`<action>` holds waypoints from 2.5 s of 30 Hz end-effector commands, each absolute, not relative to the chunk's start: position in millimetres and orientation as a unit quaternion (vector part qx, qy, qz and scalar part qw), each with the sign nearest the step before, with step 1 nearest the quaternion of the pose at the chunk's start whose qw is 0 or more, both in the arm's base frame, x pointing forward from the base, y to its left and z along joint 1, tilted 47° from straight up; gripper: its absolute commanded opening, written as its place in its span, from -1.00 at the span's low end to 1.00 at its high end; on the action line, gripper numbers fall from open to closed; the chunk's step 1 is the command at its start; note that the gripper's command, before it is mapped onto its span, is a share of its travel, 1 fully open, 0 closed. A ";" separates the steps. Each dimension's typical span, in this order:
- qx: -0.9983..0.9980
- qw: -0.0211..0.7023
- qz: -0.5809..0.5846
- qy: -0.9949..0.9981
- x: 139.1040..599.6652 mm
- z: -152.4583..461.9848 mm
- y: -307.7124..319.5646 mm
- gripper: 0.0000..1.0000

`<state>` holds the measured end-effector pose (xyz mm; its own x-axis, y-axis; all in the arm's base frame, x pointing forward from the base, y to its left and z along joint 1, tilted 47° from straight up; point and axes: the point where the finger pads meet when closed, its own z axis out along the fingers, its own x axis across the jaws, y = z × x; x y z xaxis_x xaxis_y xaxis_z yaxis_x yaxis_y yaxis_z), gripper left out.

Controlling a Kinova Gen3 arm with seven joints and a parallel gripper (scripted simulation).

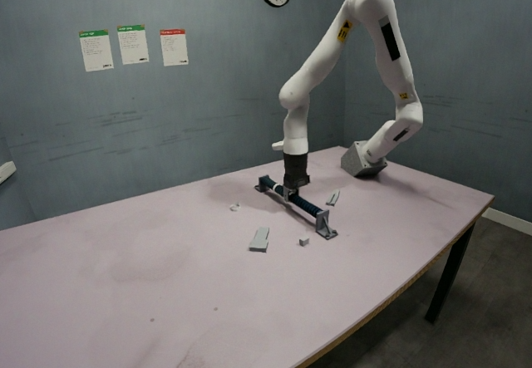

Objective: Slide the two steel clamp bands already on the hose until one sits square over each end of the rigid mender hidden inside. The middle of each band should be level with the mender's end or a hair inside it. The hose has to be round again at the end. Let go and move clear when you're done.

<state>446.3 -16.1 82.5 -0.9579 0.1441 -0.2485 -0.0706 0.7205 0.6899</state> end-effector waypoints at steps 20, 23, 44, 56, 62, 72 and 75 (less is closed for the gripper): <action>0.019 0.145 0.369 0.918 446.9 75.0 -26.8 0.50; 0.019 0.145 0.369 0.918 446.9 75.1 -26.7 0.50; 0.026 0.144 0.372 0.917 446.0 81.4 -19.8 0.50; 0.025 0.144 0.371 0.917 445.5 80.9 -19.6 0.50; 0.026 0.144 0.371 0.917 445.5 80.9 -19.6 1.00; 0.026 0.144 0.371 0.917 445.5 80.9 -19.6 1.00; 0.026 0.144 0.371 0.917 445.5 80.9 -19.6 1.00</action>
<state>445.3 -21.8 79.5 -0.9578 0.1469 -0.2471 -0.0657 0.7250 0.6856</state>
